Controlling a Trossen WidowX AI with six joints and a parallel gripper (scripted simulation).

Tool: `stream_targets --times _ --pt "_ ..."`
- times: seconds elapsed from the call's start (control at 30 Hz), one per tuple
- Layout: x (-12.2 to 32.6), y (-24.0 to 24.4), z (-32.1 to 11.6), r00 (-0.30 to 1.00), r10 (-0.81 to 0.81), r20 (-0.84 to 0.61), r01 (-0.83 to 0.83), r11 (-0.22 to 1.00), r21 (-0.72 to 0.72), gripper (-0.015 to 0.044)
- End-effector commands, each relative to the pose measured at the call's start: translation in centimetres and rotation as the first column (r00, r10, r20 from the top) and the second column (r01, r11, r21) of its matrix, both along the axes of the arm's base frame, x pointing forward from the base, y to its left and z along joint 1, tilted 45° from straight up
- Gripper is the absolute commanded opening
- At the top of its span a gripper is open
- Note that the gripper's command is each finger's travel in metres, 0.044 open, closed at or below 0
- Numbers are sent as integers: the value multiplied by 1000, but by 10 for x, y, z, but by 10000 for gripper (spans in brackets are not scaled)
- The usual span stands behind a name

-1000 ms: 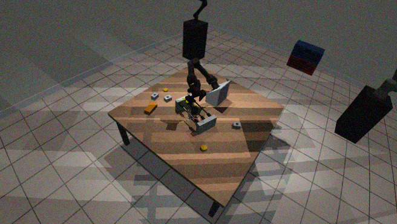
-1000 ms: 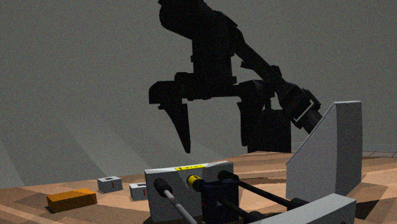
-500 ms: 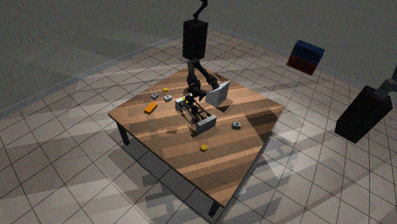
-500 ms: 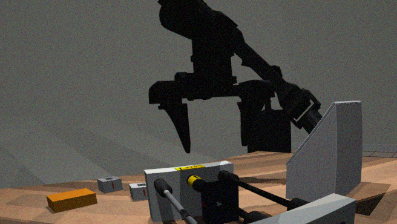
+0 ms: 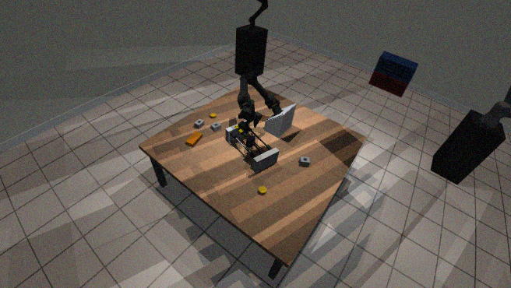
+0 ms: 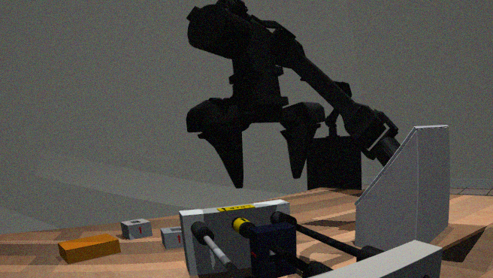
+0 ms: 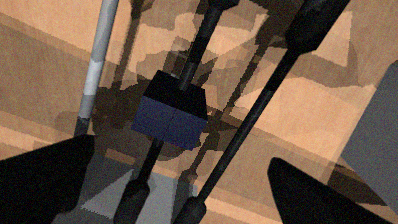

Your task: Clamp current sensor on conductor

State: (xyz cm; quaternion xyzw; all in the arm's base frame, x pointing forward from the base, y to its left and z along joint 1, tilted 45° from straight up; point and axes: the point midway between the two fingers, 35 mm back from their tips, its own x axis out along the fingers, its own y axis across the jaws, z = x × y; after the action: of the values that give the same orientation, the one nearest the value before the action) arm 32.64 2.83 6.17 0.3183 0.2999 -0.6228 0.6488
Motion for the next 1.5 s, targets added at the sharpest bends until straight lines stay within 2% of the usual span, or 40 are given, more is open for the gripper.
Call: stream_targets --times 0.0,0.2,0.47,0.7,1.07,1.37,1.47 --pt "-25 -23 23 922 363 -138 -338 925 176 440" --pt "-52 -39 38 689 712 -136 -662 695 280 440" --pt "-70 -46 44 446 888 -110 -847 458 269 440" --pt "-84 -50 48 194 973 -129 -953 218 210 440" --pt "-101 -52 49 -201 938 -284 -979 -179 102 440" --pt "-111 -52 48 -445 746 -496 -878 -472 79 440" --pt "-112 -52 47 -490 680 -545 -843 -530 97 440"
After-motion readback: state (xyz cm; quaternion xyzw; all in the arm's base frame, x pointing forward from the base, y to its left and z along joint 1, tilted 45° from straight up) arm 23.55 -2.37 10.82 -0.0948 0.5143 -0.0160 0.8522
